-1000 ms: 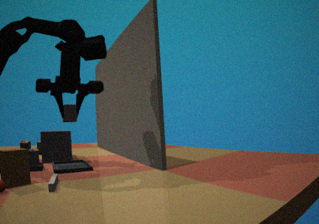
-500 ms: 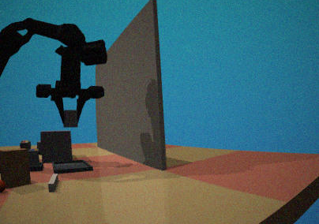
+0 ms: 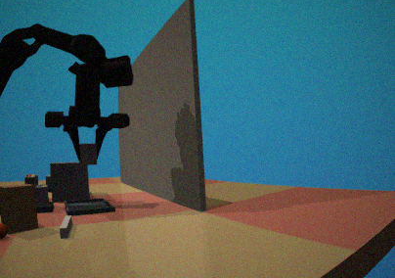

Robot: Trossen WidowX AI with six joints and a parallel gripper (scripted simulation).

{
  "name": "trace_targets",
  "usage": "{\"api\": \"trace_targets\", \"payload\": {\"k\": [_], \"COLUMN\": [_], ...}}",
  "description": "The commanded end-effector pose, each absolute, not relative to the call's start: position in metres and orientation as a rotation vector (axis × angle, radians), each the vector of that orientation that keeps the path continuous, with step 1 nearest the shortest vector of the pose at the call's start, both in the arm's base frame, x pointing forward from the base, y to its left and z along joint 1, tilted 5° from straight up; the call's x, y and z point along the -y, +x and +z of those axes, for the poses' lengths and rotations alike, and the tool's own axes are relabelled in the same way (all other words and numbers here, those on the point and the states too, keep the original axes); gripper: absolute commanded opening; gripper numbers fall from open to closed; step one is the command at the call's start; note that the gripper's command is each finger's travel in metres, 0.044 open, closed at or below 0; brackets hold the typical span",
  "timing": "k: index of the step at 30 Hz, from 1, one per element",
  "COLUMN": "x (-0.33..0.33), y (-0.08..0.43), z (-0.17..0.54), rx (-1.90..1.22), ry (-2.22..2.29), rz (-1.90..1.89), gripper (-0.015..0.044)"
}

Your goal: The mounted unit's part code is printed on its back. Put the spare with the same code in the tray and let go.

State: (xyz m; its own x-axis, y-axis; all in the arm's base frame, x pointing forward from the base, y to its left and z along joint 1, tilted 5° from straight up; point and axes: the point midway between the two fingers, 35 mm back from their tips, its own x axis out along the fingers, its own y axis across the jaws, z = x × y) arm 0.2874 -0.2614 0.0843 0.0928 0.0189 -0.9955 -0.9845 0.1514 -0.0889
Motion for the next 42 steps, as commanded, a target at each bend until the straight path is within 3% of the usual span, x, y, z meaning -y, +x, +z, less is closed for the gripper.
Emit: {"api": "trace_targets", "payload": {"k": [1, 42], "x": [0.261, 0.259], "y": [0.288, 0.291], "z": [0.081, 0.041], "rx": [-1.190, -1.189], "ry": [-1.118, -1.118], "rz": [1.041, 1.041], "gripper": [0.0000, 0.0000]}}
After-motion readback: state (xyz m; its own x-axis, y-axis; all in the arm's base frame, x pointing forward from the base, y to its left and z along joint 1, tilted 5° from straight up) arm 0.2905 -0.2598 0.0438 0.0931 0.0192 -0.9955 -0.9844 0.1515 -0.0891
